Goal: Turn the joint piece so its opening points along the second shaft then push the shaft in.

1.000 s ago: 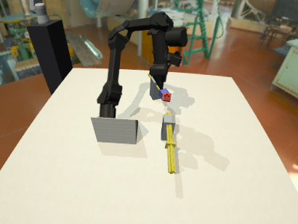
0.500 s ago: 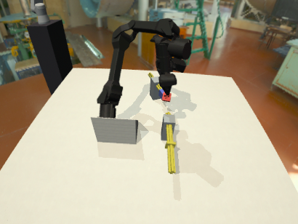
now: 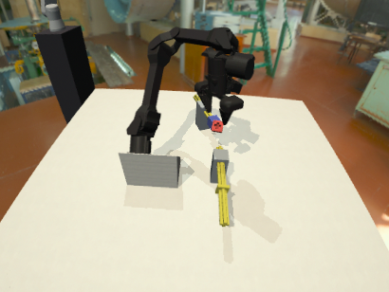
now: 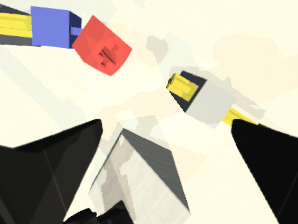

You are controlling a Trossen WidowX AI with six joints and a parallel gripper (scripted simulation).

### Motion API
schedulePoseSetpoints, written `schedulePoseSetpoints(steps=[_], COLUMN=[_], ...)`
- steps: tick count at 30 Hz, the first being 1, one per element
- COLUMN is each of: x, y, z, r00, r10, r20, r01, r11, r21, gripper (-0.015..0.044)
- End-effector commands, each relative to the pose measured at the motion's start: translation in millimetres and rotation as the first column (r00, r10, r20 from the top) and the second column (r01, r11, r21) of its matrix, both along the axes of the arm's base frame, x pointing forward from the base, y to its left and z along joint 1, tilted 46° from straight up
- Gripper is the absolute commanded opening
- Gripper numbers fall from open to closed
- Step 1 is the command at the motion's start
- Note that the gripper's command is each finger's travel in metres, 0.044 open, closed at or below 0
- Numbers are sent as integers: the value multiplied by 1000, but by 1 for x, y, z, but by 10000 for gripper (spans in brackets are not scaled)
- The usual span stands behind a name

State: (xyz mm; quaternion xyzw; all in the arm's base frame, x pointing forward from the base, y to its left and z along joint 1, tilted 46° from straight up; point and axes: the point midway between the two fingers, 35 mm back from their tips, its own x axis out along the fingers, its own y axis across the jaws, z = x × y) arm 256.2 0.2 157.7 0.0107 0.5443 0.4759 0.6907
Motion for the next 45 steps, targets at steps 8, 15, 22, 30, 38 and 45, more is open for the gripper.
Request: schedulePoseSetpoints(steps=[8,15,22,30,38,45], x=[2,3,3,4,1,-4], y=[5,9,13,18,42,63], z=[-3,-5,-7,-12,-35,-55], r00=[935,823,667,650,650,650], r10=[300,488,646,660,660,659], r20=[188,290,370,376,376,378], r01=[-293,-471,-622,-635,-634,-634], r11=[954,872,757,744,744,745], r21=[-68,-130,-201,-209,-211,-208], gripper=[440,440,440,440,440,440])
